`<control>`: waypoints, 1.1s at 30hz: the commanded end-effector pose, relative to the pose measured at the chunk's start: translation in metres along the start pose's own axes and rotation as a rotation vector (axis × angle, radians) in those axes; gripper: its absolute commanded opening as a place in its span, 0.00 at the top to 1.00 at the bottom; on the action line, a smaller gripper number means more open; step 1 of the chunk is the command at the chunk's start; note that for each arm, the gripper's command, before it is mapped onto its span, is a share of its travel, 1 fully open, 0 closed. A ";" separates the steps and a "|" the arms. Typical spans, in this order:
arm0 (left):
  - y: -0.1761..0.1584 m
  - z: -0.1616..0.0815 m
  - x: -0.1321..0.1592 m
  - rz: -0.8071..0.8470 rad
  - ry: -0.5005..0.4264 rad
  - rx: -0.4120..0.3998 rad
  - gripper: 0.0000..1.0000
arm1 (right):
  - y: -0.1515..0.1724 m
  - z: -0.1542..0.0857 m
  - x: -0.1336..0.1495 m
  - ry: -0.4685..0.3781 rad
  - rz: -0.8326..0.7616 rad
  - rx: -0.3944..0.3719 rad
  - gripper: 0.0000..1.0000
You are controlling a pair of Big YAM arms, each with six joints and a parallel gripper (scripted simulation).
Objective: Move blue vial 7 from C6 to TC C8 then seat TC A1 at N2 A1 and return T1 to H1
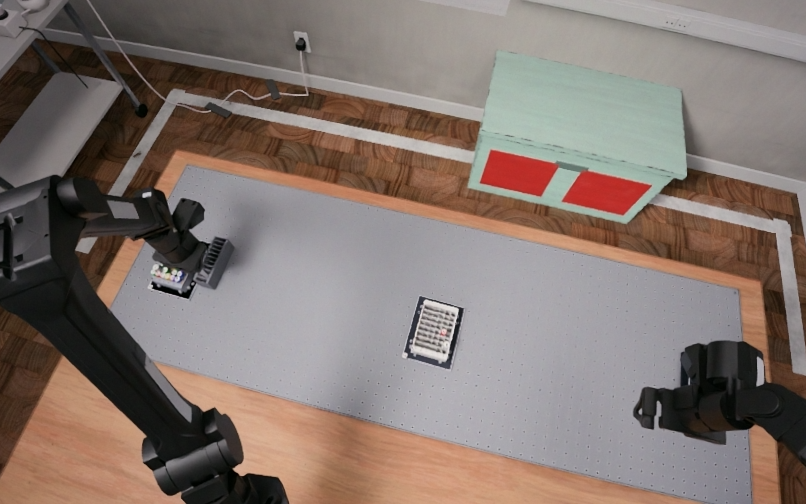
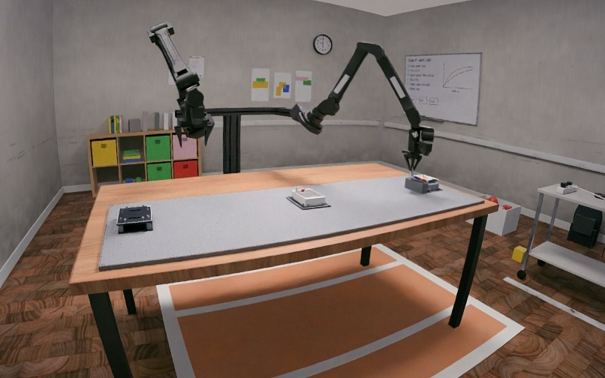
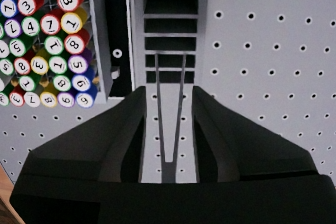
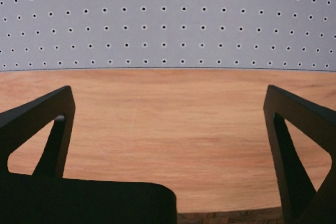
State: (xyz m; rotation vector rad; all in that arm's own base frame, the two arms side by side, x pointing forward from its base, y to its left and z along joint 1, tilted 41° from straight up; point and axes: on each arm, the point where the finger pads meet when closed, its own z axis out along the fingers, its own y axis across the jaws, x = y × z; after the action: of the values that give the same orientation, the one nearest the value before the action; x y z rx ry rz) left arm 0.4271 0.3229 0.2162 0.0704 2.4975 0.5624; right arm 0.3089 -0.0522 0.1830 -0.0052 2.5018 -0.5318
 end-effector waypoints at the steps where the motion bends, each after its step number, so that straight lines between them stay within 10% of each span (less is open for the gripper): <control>1: -0.006 0.007 -0.006 0.002 0.009 0.018 0.76 | -0.003 -0.005 -0.010 -0.022 0.014 0.000 0.00; 33: -0.008 0.008 -0.004 0.003 0.013 0.021 0.93 | -0.003 -0.005 -0.010 -0.022 0.014 0.000 0.00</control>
State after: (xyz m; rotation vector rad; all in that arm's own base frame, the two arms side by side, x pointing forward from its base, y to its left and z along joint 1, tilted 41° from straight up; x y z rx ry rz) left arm 0.4271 0.3229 0.2163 0.0703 2.4974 0.5626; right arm 0.3089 -0.0522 0.1830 -0.0052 2.5018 -0.5318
